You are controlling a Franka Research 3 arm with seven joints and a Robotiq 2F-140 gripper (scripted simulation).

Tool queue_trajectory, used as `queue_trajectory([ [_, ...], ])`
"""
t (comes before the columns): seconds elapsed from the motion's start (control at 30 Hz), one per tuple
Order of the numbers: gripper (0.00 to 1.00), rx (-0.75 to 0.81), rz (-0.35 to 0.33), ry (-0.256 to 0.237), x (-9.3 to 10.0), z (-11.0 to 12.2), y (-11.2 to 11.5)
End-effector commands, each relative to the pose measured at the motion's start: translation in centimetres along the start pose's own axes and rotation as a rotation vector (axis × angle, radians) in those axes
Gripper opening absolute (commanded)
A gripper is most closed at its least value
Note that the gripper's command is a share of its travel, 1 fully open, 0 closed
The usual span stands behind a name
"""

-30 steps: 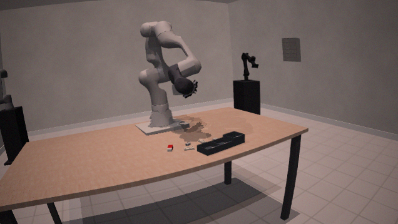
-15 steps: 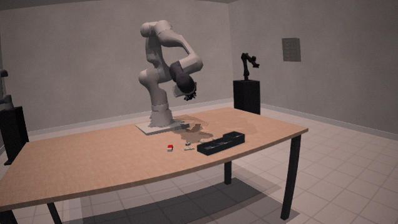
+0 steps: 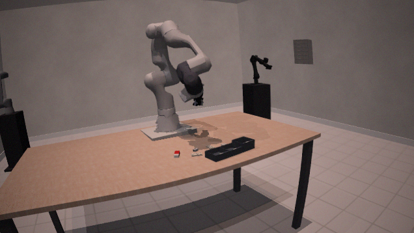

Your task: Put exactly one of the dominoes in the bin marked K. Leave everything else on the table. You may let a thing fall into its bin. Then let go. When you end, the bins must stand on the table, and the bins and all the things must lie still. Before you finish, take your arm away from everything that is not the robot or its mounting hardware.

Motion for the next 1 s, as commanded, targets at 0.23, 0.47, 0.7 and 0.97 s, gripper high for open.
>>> queue_trajectory([
  [0.23, 0.05, 0.25, -0.001, -0.091, 1.8, -1.6, 0.4],
  [0.47, 0.05, 0.354, 0.007, -0.14, 2.7, -2.1, 0.6],
  [0.7, 0.05, 0.452, 0.018, -0.187, 3.6, -2.6, 0.8],
  [0.97, 0.05, 0.572, 0.036, -0.24, 4.6, -3.1, 1.0],
])
Point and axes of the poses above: the point where the finger pads meet when closed, its own x axis back along the fingers, its own z axis across the jaws, y = z × x, the point moved 9 cm from there along x, back along the fingers
